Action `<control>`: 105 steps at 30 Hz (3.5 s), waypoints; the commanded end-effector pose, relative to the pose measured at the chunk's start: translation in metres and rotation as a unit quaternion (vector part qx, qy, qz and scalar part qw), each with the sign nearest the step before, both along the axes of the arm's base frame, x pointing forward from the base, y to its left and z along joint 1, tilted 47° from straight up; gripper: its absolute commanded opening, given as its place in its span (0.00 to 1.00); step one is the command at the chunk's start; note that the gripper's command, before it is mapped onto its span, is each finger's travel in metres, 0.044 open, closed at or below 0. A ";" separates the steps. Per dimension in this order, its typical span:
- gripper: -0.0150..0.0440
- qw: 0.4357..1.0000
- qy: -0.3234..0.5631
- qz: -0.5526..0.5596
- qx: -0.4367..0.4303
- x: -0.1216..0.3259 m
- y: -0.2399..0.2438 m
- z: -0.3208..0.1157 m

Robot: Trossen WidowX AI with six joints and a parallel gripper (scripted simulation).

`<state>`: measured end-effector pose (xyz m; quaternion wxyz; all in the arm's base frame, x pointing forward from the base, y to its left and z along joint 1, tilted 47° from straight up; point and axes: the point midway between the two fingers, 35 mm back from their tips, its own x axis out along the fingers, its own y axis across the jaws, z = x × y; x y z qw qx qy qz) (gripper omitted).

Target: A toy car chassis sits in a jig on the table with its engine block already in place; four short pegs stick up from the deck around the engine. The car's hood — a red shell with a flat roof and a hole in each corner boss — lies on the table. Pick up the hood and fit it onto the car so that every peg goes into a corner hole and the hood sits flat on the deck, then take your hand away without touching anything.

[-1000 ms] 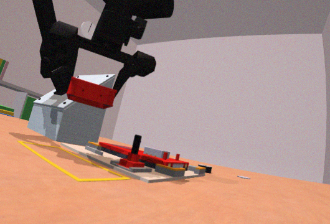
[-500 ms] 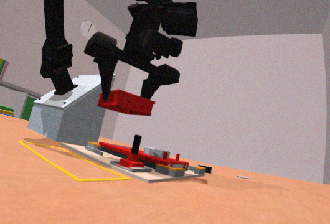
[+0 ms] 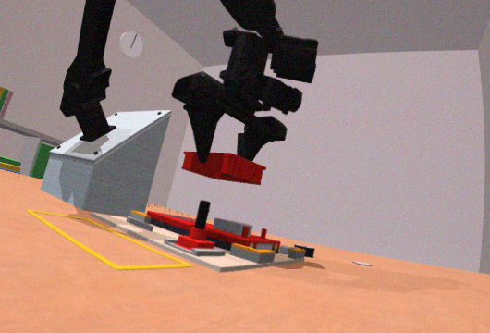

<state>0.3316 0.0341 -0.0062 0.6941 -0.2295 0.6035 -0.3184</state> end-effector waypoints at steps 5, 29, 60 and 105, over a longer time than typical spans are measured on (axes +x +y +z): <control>0.25 0.999 0.034 0.038 -0.005 0.002 0.029 -0.028; 0.25 0.996 0.057 0.061 -0.013 -0.003 0.007 -0.082; 0.25 0.996 0.057 0.061 -0.013 -0.001 0.001 -0.088; 0.83 0.997 0.056 0.059 -0.011 0.001 -0.006 -0.095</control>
